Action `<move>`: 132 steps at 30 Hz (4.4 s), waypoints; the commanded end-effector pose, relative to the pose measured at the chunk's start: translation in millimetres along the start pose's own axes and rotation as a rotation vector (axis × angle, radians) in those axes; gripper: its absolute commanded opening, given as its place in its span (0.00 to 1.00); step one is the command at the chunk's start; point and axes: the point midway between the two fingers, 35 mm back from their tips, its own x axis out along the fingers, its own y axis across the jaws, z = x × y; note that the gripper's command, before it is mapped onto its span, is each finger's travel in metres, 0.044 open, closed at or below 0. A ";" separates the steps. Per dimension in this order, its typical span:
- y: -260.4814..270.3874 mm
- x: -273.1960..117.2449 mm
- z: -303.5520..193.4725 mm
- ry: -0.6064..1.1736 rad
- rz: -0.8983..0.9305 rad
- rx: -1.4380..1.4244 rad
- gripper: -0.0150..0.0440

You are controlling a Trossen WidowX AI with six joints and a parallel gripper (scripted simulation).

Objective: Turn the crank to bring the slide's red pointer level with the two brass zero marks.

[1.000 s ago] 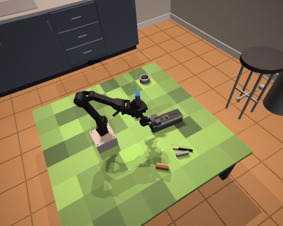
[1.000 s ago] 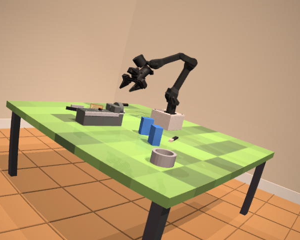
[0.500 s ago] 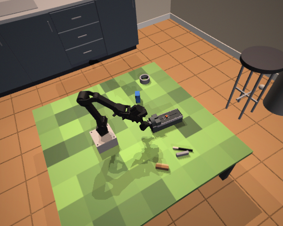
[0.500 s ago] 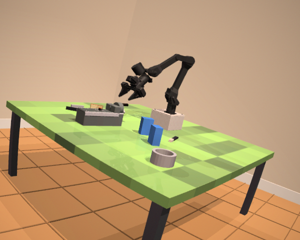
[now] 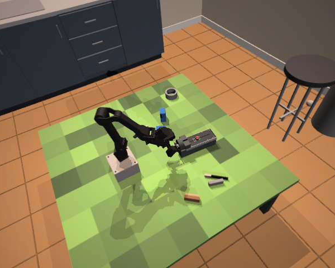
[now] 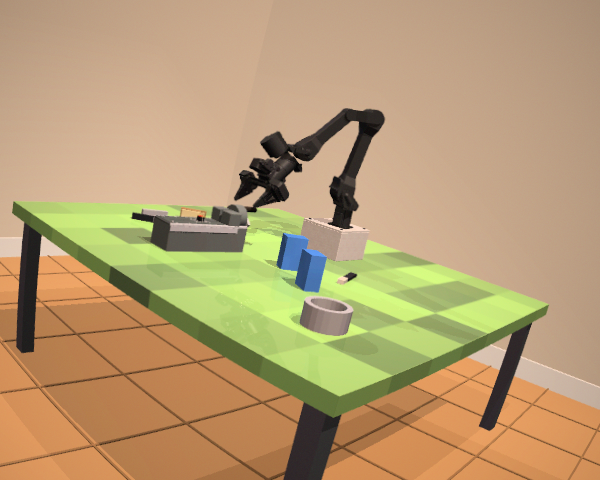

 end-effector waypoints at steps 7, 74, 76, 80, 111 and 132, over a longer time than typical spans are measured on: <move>1.0 11.4 -13.7 0.005 0.004 -0.002 1.00; -3.2 31.8 -37.6 0.006 0.004 -0.002 0.25; -3.6 32.4 -38.2 0.006 0.004 -0.002 0.25; -4.4 33.7 -39.5 0.006 0.003 -0.003 0.25; -6.4 43.8 -49.9 0.006 0.003 -0.003 0.25; -4.1 50.3 -56.4 0.006 0.004 -0.002 0.25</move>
